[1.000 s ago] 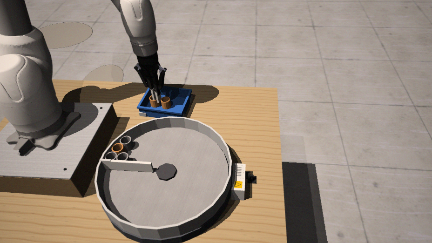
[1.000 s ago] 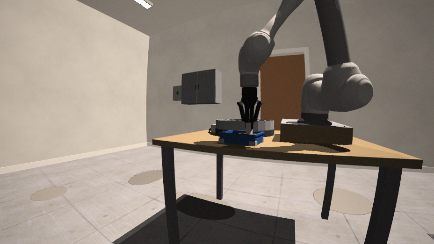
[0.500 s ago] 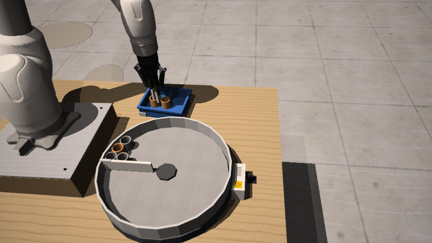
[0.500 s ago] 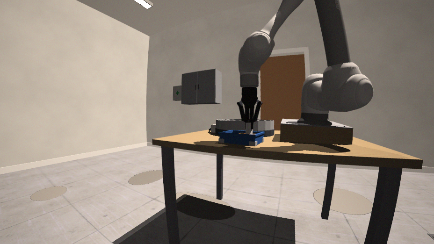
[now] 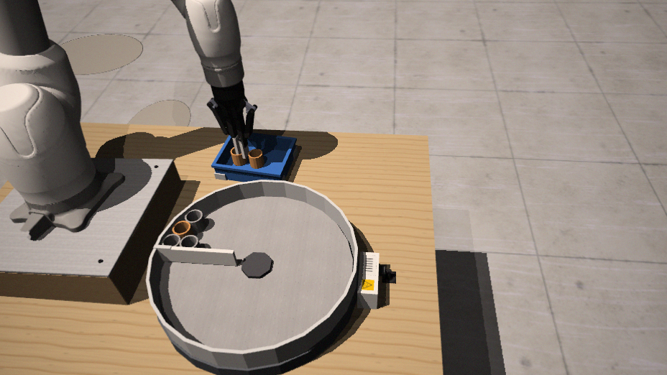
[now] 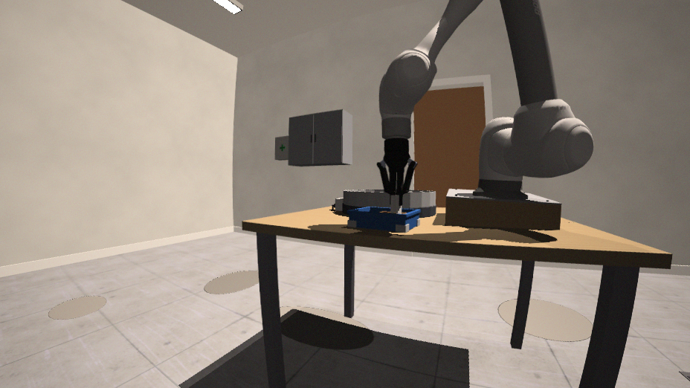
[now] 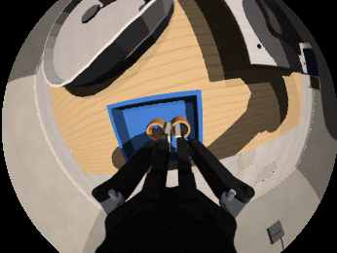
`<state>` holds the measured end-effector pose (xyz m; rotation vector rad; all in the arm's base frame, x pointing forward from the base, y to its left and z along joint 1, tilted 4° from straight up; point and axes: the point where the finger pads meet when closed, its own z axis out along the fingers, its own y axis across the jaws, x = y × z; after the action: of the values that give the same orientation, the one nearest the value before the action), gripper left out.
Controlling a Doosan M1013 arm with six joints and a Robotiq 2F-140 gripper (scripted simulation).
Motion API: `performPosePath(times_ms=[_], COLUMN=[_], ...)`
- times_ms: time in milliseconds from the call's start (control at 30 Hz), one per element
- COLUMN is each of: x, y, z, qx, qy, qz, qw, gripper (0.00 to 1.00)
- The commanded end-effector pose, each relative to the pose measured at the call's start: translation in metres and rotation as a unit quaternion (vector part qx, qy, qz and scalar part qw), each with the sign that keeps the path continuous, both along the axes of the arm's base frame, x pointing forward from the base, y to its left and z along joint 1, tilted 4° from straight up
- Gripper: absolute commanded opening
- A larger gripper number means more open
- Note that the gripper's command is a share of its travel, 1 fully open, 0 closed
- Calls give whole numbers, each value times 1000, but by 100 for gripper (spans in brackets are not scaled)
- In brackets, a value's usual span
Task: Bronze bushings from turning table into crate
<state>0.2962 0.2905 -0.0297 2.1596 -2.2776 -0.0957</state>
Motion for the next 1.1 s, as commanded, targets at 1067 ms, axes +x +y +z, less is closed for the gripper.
performPosePath(times_ms=[1067], x=[0], y=[0], z=[0], qx=[0], qy=[0], qz=[0], qw=[1000], gripper=[10])
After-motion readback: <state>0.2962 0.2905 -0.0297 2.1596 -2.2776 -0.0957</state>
